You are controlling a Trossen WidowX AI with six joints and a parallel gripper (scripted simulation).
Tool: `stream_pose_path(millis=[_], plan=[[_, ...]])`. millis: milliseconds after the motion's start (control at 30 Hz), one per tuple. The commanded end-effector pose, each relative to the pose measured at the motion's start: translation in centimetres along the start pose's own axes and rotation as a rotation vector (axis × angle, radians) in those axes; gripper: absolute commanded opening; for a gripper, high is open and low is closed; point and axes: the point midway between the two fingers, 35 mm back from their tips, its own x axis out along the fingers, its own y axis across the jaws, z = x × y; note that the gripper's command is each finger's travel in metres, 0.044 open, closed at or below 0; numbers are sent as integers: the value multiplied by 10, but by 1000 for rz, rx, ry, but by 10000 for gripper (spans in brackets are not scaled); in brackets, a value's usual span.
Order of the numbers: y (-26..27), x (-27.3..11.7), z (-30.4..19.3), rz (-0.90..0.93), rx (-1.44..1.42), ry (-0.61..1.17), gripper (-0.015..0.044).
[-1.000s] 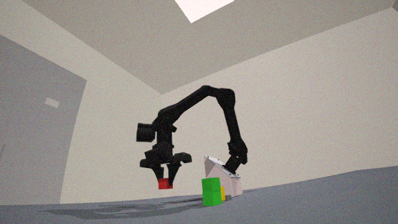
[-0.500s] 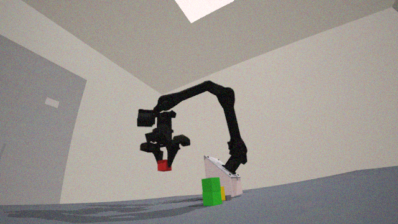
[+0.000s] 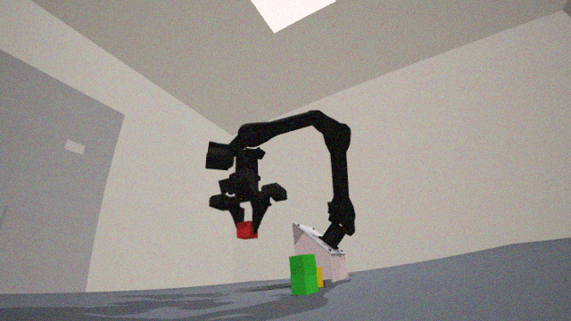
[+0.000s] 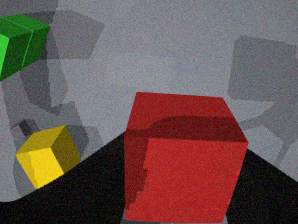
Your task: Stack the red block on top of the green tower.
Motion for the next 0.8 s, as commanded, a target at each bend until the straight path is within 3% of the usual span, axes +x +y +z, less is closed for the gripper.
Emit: stream_pose_path(millis=[0,467,767], plan=[[28,0,9,6,8,1,0],[124,2,26,23,5,1,0],[130,14,27,25,5,1,0]])
